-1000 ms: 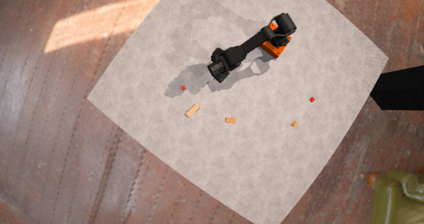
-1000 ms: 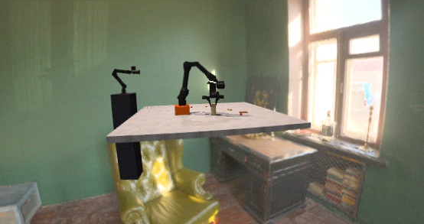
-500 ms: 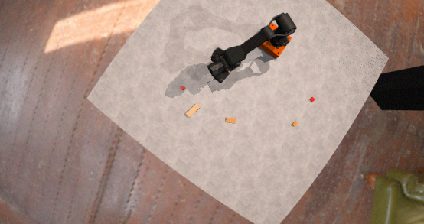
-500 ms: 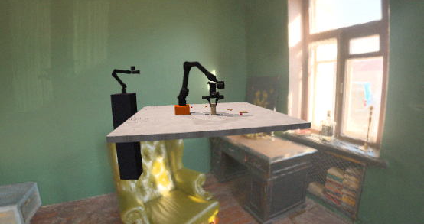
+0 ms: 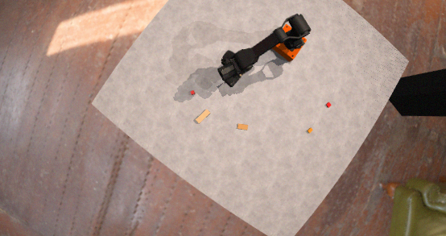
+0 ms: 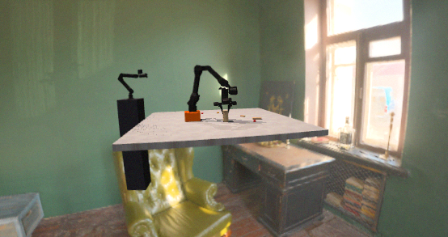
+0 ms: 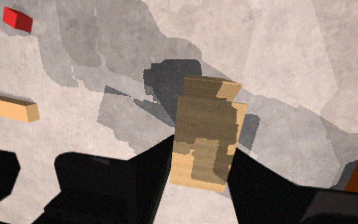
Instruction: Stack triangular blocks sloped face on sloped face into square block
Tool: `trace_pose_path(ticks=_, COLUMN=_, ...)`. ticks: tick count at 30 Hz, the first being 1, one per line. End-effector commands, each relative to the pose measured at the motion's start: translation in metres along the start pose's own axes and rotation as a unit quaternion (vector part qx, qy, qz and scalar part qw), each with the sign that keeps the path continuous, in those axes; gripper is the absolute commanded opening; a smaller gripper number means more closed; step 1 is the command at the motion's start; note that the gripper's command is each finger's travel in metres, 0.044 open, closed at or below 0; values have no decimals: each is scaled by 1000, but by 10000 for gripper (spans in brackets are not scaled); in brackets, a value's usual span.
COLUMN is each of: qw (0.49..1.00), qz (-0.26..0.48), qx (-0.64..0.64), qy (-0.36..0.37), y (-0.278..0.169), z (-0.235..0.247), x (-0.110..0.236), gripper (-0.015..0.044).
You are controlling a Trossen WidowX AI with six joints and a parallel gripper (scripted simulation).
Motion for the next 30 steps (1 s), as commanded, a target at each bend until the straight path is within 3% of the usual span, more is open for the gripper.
trace_pose_path(ticks=1, qw=1000, qz=2, qx=2, qy=0, y=1, z=0, x=-3, gripper=0)
trace_pose_path(ticks=30, qw=1000, qz=2, qx=3, qy=1, y=6, z=-2, x=-16, gripper=0)
Point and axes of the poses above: the point midway between the two fingers, 35 mm back from their tips, its own x axis back along the fingers, its own z axis across the jaws, y = z × x, the point moved 5 cm from there along x, back along the fingers, and after that the axes turned 3 degrees about x, right-handed, at the moved point
